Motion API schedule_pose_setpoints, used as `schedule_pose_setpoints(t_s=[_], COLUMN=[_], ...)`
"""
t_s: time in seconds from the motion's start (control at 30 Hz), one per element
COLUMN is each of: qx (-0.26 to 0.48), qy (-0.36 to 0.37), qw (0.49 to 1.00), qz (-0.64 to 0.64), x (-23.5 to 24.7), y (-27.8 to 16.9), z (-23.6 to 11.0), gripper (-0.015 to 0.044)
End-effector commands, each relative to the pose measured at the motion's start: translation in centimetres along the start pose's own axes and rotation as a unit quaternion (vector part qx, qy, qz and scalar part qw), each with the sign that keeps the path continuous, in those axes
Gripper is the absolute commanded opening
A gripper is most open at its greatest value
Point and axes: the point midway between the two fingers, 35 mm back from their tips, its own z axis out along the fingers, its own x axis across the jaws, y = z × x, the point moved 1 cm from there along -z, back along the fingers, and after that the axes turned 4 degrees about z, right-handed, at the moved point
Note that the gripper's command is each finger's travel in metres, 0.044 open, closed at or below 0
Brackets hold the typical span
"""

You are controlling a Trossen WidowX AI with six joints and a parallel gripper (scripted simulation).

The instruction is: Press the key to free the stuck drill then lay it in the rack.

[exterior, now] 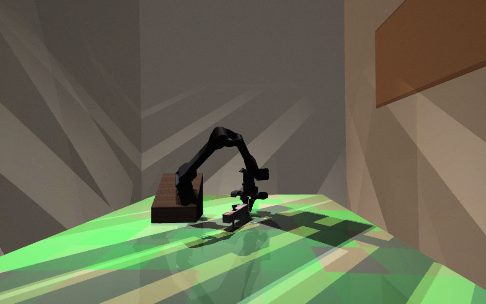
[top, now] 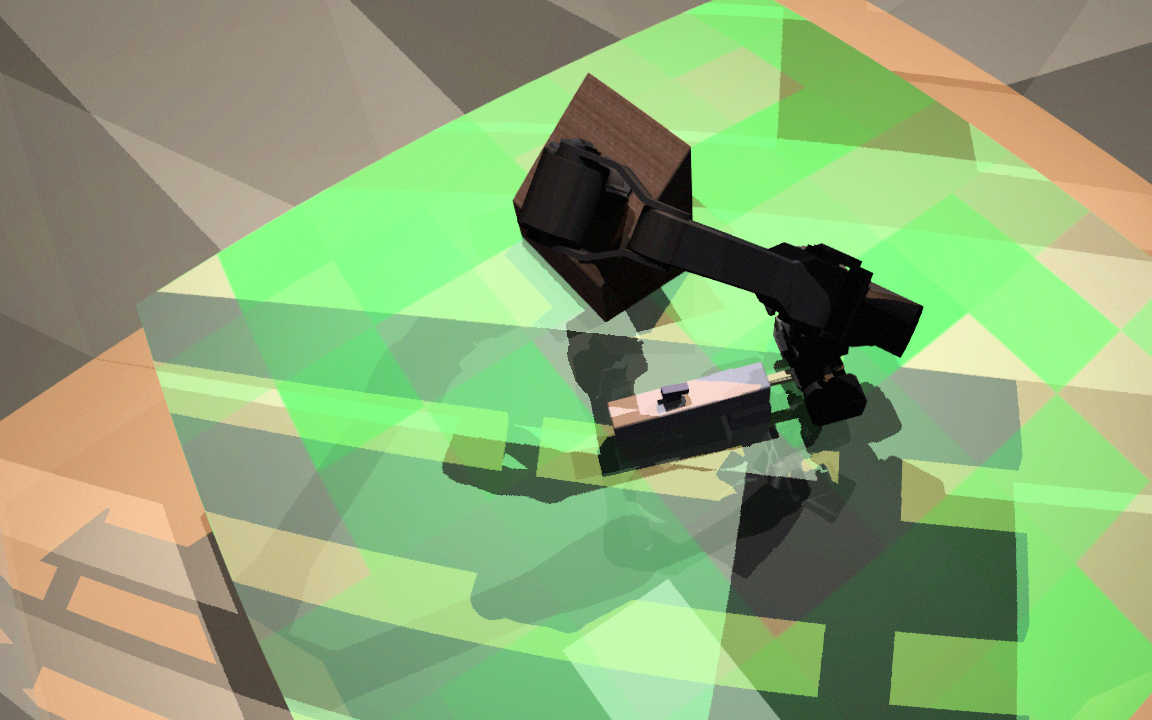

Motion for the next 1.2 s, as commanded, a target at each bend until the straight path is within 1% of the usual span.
schedule_pose_setpoints(t_s=[0.0,0.37,1.17], qx=[0.000,0.000,-0.001], qy=[-0.001,-0.001,-0.001], qw=[1.000,1.000,1.000], qz=[0.001,0.001,0.002], x=[0.0,0.1,0.4], y=[0.0,0.8,4.1], z=[-0.2,-0.1,-0.3], gripper=[0.0000,0.0000,0.0000])
